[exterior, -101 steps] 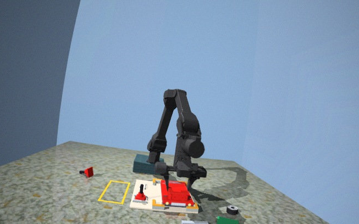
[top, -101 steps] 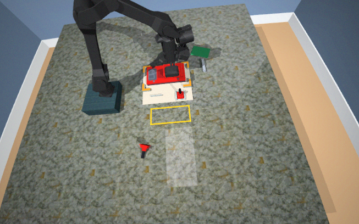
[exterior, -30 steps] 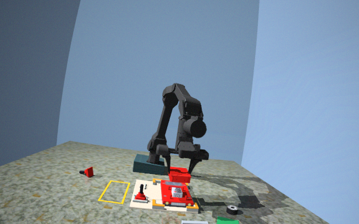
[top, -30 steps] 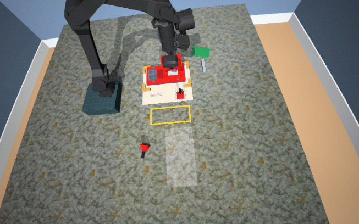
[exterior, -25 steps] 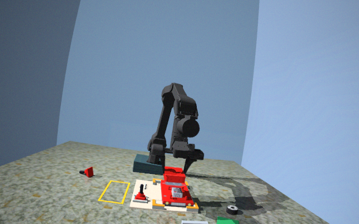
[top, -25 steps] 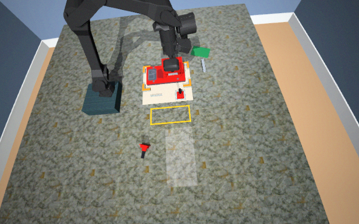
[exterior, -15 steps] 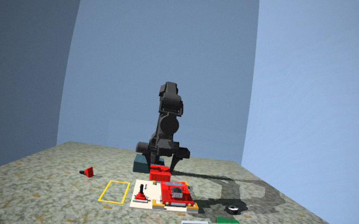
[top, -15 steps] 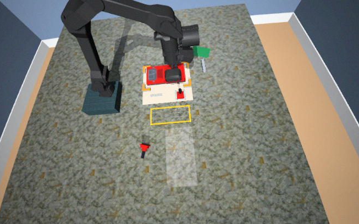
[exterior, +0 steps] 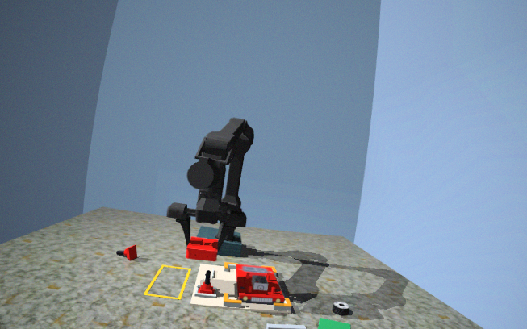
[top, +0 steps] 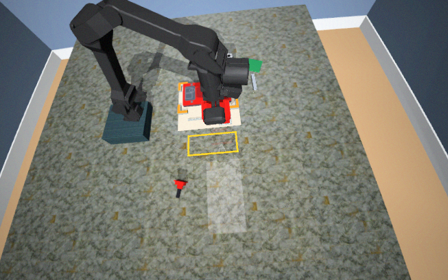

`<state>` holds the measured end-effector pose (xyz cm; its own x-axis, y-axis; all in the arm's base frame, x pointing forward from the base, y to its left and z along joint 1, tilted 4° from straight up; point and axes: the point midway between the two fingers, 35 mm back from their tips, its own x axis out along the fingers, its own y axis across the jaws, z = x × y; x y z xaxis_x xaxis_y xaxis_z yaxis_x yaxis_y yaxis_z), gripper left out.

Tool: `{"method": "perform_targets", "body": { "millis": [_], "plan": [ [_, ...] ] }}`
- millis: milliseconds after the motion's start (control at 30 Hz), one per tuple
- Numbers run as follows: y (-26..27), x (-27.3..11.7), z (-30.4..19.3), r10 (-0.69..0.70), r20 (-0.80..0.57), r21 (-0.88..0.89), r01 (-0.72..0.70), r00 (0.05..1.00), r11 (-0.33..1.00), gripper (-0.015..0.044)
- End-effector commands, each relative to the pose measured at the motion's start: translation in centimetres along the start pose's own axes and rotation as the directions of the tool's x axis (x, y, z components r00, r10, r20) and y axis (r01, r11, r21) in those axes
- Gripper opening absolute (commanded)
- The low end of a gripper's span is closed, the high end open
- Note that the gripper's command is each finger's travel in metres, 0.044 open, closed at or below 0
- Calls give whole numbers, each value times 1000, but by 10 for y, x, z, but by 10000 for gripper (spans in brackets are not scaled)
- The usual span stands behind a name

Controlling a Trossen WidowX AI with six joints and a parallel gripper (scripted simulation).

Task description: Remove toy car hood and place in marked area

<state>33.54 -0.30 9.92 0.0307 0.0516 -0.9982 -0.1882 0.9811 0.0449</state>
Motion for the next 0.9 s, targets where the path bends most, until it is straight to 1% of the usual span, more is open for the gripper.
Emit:
{"method": "perform_targets", "body": {
  "millis": [0,400,867],
  "plan": [
    [-22,0,-7,3,-1,-3,-3,1000,1000,0],
    [-75,-2,-29,1,-1,-4,-1,1000,1000,0],
    [-78,6,-29,0,-1,-4,0,1000,1000,0]
  ]
}}
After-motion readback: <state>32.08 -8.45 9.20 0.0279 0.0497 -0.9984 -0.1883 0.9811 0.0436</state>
